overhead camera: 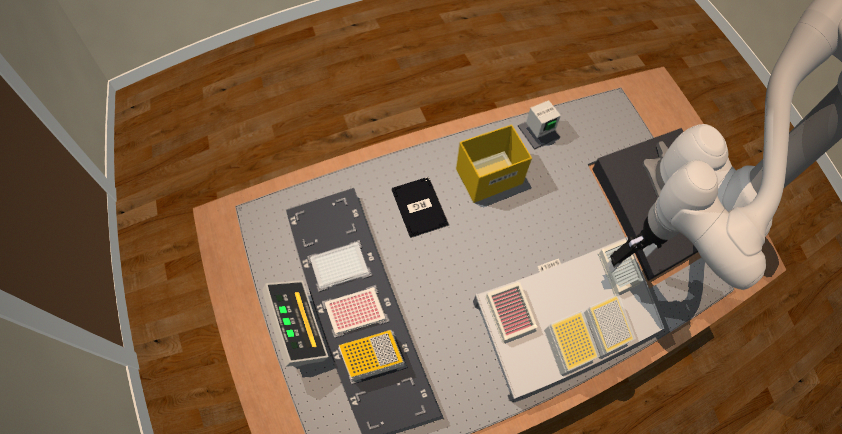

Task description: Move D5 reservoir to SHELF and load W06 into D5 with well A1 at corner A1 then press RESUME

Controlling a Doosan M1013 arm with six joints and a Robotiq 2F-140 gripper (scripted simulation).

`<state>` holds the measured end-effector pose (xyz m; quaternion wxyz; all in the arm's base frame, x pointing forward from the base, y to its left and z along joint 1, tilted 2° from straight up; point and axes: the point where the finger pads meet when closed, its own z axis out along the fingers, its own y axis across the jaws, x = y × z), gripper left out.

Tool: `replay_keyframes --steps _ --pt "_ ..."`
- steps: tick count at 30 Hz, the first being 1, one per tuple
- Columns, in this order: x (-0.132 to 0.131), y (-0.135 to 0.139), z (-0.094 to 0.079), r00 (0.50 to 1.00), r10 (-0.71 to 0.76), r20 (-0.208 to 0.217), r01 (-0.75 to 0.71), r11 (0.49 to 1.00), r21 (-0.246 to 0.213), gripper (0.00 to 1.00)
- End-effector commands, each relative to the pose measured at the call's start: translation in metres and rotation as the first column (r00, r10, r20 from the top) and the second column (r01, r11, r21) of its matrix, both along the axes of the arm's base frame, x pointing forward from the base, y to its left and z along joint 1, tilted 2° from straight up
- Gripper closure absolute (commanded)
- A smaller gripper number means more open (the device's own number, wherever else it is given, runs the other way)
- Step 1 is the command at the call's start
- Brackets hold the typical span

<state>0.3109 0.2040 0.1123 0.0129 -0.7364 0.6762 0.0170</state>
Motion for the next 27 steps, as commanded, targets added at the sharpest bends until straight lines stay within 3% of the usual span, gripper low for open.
replay_keyframes --steps 1,27 --pt "0.000 0.000 -0.004 1.000 0.000 0.000 0.000 1.000 0.000 0.23" --pt "0.000 0.002 -0.040 1.000 0.000 0.000 0.000 1.000 0.000 0.23"
